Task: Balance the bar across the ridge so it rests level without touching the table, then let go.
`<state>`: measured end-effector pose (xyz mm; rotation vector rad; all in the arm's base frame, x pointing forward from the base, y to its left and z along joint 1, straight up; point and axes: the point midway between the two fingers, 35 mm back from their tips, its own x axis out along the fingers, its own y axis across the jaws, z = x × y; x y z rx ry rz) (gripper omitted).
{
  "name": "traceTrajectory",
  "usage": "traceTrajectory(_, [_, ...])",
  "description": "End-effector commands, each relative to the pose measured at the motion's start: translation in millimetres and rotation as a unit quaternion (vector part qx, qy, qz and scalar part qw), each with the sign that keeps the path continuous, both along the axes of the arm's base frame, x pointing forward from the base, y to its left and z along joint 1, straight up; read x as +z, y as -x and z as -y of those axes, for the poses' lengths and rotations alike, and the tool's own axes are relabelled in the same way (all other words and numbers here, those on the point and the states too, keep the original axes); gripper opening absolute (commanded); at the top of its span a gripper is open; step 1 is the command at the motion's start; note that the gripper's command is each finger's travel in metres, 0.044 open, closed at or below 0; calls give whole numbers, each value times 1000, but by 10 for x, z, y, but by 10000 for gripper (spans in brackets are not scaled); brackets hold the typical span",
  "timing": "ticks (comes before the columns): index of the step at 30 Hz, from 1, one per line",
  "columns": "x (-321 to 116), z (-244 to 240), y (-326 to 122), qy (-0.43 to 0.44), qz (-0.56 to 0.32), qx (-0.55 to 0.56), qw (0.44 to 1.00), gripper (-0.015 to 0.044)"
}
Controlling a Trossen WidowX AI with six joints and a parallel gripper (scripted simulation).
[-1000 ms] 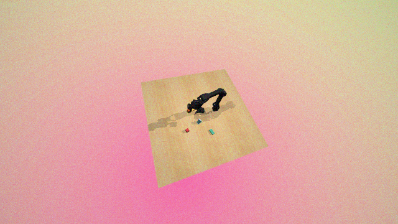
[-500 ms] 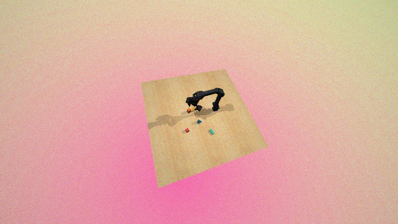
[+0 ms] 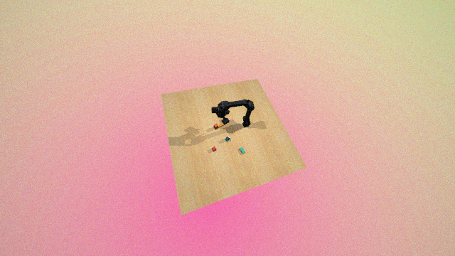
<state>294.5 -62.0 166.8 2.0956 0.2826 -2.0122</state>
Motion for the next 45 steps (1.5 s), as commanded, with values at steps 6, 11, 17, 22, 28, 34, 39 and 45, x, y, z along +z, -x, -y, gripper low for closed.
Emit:
traceTrajectory(6, [-191, 9, -1, -5, -8, -13, 1000, 315])
traceTrajectory(11, [-542, 14, -25, -5, -8, -13, 1000, 315])
traceTrajectory(17, [-923, 8, 2, -5, -8, -13, 1000, 315])
traceTrajectory(22, [-937, 8, 3, -5, -8, -13, 1000, 315])
traceTrajectory(28, [-1004, 8, 0, -5, -8, -13, 1000, 315])
traceTrajectory(34, [-1103, 9, -3, -5, -8, -13, 1000, 315])
traceTrajectory(39, [-1182, 9, -2, -5, -8, -13, 1000, 315])
traceTrajectory(45, [-1192, 9, -2, -5, -8, -13, 1000, 315])
